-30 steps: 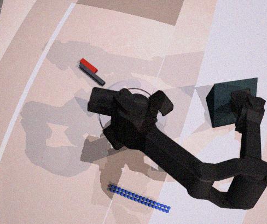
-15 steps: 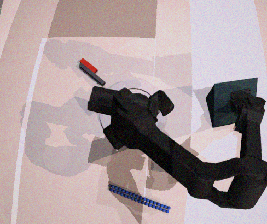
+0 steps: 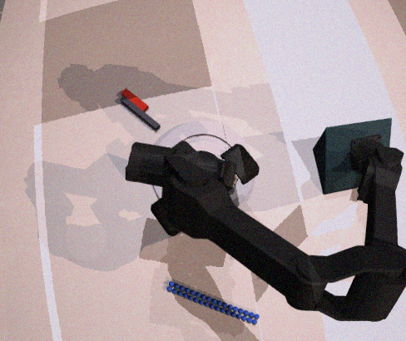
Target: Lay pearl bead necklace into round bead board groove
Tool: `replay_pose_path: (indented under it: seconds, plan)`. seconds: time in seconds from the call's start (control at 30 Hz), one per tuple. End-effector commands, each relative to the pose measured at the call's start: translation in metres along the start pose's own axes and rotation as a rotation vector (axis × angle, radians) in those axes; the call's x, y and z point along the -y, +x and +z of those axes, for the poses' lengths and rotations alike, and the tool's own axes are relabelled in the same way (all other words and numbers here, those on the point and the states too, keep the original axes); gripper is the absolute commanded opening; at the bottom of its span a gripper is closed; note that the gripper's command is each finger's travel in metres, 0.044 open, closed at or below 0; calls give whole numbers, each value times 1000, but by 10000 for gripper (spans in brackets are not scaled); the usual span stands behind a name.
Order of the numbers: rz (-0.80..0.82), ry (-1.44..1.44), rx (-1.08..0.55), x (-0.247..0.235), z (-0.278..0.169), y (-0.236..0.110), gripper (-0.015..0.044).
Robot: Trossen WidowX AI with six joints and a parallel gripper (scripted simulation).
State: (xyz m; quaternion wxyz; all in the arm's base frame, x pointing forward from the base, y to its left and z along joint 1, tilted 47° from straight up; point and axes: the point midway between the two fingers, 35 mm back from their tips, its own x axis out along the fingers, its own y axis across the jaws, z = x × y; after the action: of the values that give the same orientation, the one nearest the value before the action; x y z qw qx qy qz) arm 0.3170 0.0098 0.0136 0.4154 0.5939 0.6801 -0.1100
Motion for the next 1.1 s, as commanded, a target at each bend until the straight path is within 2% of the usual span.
replay_pose_path:
  seconds: [0.0, 0.23, 0.8, 1.07]
  plan:
    - [7, 7, -3, -2, -1, -1, 0]
    - [7, 7, -3, -2, -1, 7, 0]
    - [4, 11, -2, -2, -1, 1, 440]
    - [7, 7, -3, -2, -1, -1, 440]
